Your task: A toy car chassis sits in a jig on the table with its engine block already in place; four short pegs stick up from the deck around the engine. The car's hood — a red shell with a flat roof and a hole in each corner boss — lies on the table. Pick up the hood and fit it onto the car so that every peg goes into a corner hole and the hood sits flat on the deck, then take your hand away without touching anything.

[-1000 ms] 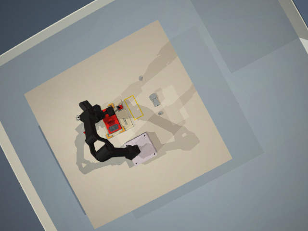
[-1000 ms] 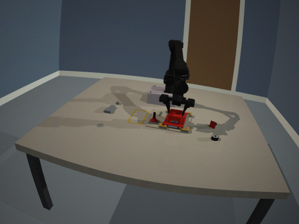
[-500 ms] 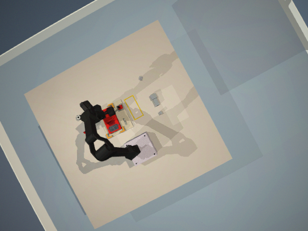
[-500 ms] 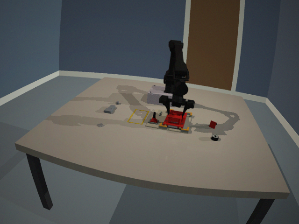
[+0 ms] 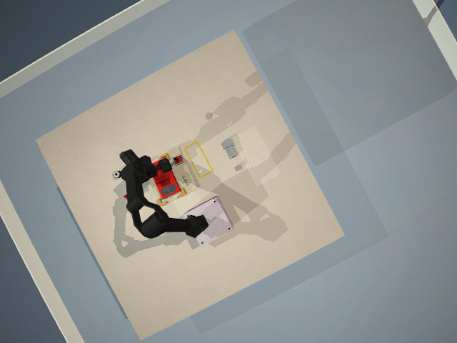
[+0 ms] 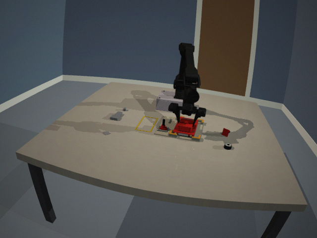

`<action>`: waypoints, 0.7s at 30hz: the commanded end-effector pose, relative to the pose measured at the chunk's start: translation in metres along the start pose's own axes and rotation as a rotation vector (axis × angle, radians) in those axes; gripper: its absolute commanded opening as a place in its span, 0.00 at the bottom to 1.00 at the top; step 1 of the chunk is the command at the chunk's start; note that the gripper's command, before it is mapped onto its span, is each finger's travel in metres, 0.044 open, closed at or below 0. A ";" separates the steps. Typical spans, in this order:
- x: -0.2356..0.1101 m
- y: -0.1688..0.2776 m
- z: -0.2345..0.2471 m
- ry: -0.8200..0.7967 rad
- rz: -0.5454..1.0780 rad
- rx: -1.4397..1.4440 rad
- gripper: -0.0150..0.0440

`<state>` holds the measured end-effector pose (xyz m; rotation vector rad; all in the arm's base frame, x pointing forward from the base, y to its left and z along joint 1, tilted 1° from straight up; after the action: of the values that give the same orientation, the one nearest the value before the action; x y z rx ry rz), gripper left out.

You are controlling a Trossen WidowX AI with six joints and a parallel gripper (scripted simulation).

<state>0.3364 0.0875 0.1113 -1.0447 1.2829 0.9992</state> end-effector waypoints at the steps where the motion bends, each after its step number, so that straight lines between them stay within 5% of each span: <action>1: 0.003 0.000 0.000 0.002 -0.001 0.000 0.25; 8: 0.001 0.000 0.000 0.000 0.000 0.000 0.25; 21: 0.002 0.000 0.000 0.000 0.001 0.000 0.83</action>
<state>0.3364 0.0875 0.1091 -1.0445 1.2841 0.9998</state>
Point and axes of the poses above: the point midway between the two fingers, 35 mm back from their tips, its own x axis out along the fingers, its own z axis across the jaws, y = z × x, the point moved 10 cm from there along -x, back along the fingers, and after that the axes turned 12 degrees about x, right-handed, at the moved point
